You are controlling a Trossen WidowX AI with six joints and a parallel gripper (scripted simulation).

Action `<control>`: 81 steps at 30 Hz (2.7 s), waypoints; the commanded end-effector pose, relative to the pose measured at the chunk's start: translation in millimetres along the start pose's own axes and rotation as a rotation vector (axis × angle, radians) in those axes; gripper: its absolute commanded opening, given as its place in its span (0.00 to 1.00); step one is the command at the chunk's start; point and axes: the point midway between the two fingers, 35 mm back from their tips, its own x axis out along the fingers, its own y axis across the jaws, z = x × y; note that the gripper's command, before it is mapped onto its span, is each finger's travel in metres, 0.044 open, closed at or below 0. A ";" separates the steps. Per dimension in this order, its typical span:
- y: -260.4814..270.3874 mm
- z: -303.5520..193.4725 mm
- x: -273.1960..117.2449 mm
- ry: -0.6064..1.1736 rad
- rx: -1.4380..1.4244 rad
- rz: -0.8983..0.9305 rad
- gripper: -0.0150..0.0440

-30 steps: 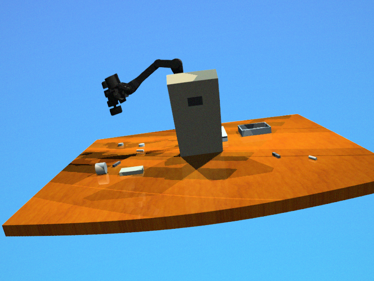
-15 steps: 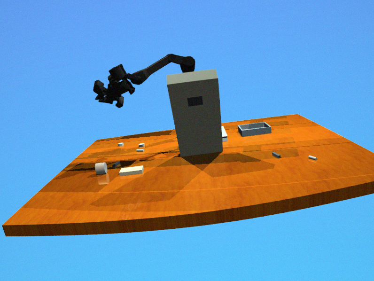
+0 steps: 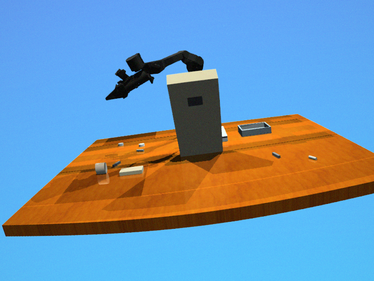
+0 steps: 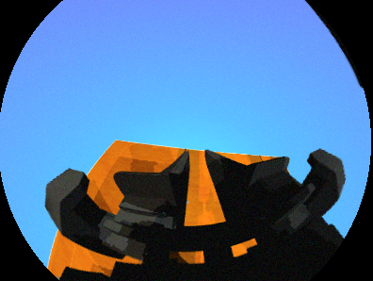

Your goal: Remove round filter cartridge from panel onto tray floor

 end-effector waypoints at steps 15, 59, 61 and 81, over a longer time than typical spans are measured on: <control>123.9 -44.2 -194.5 -0.318 -1.252 0.793 0.42; 139.1 -100.7 -308.2 -0.934 -1.891 1.198 0.42; 141.9 -102.0 -307.2 -0.934 -1.891 1.198 0.42; 164.7 -114.5 -298.2 -0.936 -1.890 1.197 0.42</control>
